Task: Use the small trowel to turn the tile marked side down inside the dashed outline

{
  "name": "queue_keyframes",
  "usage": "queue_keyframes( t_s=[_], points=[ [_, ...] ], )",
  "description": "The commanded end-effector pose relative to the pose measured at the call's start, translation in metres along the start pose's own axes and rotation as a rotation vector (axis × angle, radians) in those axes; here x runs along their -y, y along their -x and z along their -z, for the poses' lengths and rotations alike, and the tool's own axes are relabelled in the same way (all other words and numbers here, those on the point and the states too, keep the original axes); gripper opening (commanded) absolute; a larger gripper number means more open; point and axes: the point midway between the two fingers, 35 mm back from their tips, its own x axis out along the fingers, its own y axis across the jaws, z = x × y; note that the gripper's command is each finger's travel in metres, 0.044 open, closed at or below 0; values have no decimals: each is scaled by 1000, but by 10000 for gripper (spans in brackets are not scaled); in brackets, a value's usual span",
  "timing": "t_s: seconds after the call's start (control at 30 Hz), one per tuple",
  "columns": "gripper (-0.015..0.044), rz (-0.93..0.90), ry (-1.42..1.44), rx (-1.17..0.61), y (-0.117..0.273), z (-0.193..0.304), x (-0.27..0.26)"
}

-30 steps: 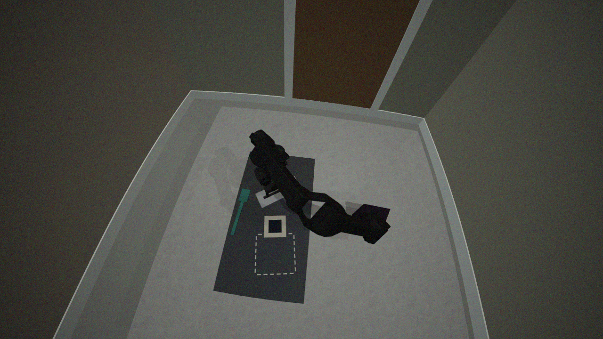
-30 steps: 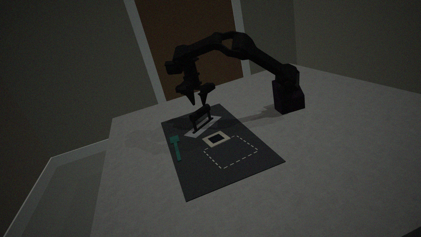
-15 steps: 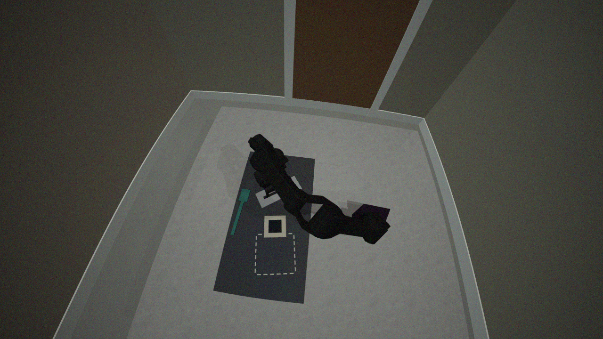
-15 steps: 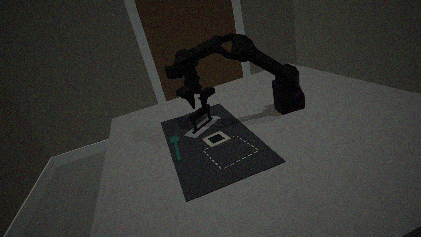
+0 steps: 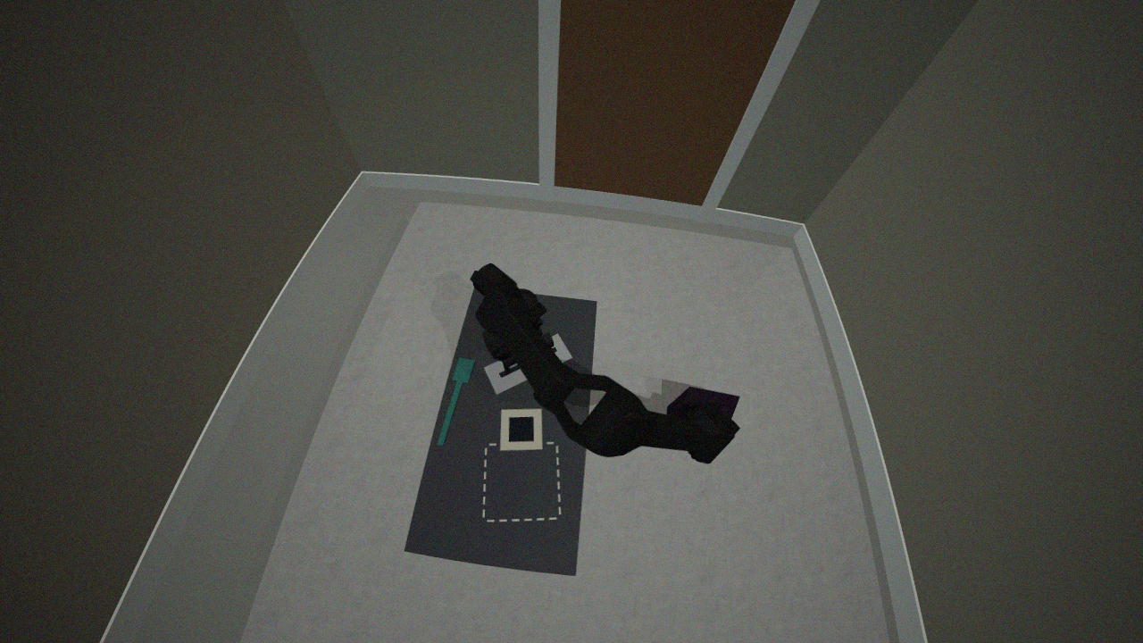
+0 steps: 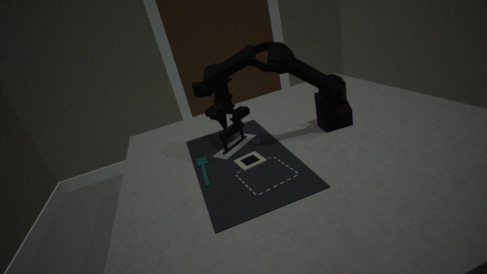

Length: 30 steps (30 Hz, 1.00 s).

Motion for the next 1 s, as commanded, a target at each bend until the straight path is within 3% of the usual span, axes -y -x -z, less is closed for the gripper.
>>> queue_keyframes(
  t_s=[0.0, 0.13, 0.97],
  points=[
    [217, -4, -12, 3, -4, 1, 0],
    [132, -4, -12, 3, -4, 1, 0],
    [130, -4, 59, 3, -4, 1, 0]
  ],
)
